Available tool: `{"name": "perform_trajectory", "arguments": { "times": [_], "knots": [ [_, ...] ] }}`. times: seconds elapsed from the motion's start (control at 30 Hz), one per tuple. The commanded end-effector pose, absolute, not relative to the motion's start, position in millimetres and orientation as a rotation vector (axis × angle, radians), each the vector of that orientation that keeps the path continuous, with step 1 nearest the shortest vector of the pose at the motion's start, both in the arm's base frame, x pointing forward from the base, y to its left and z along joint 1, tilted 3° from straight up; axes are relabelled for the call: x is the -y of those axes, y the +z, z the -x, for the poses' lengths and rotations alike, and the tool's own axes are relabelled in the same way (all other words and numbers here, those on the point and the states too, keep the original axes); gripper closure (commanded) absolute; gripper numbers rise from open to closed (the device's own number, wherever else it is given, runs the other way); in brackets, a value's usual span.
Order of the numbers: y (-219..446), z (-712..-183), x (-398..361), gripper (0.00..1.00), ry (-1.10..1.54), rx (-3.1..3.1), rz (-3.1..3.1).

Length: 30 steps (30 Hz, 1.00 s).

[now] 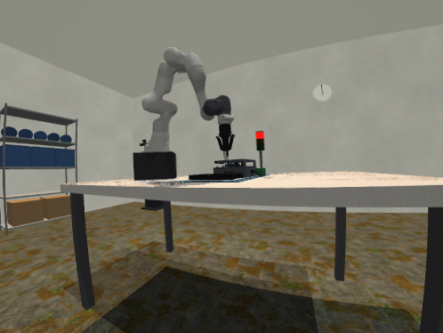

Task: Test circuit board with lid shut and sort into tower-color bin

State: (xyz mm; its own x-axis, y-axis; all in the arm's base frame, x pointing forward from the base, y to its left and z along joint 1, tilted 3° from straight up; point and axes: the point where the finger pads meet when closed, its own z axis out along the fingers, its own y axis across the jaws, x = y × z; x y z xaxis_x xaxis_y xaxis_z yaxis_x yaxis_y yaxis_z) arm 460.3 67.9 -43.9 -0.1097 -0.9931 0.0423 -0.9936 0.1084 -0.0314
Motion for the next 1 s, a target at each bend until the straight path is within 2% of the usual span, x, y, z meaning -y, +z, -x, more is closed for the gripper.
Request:
{"name": "perform_trajectory", "arguments": {
  "times": [0.0, 0.97],
  "knots": [
    [-44.8, -461.5, -68.1, 1.0, 0.083, 2.337, -2.086],
    [-47.5, -461.6, -68.0, 1.0, 0.083, 2.337, -2.086]
  ]
}}
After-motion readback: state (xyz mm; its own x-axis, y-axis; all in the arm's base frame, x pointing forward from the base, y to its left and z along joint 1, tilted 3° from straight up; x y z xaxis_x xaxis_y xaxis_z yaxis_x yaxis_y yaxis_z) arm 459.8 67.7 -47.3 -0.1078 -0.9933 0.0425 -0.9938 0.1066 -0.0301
